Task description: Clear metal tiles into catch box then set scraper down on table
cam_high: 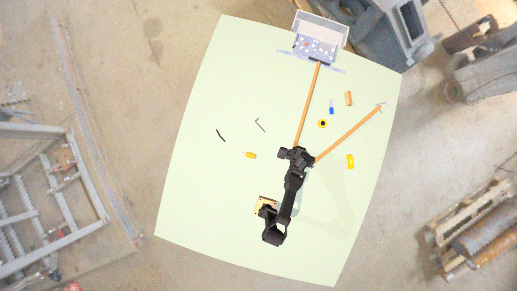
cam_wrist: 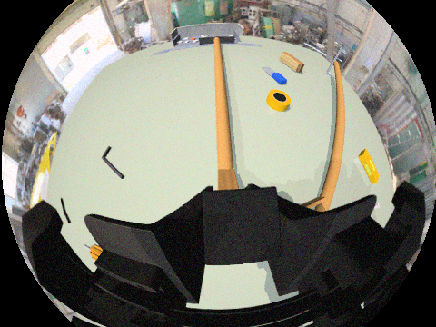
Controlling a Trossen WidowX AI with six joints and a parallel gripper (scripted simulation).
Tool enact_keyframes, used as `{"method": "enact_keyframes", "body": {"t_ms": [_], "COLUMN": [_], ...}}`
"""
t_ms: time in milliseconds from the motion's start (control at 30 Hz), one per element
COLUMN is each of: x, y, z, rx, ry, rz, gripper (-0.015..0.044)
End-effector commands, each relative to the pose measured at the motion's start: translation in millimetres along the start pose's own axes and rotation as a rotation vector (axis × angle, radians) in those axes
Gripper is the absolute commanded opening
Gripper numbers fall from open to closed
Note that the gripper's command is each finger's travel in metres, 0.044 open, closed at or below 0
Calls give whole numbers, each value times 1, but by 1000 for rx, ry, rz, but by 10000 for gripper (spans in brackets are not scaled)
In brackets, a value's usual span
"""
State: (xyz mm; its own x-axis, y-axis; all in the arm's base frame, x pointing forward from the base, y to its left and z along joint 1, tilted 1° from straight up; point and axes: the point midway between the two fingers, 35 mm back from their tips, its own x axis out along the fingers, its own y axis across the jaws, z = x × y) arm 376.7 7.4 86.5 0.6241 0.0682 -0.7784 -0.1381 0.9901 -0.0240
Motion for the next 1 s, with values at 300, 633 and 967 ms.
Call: {"method": "enact_keyframes", "body": {"t_ms": [300,633,967], "x": [10,21,27], "y": [-5,-10,-11], "z": [22,36,47], "rx": [0,0,0], "ry": [-17,-18,-19], "rz": [-6,-7,-7], "gripper": [0,0,0]}}
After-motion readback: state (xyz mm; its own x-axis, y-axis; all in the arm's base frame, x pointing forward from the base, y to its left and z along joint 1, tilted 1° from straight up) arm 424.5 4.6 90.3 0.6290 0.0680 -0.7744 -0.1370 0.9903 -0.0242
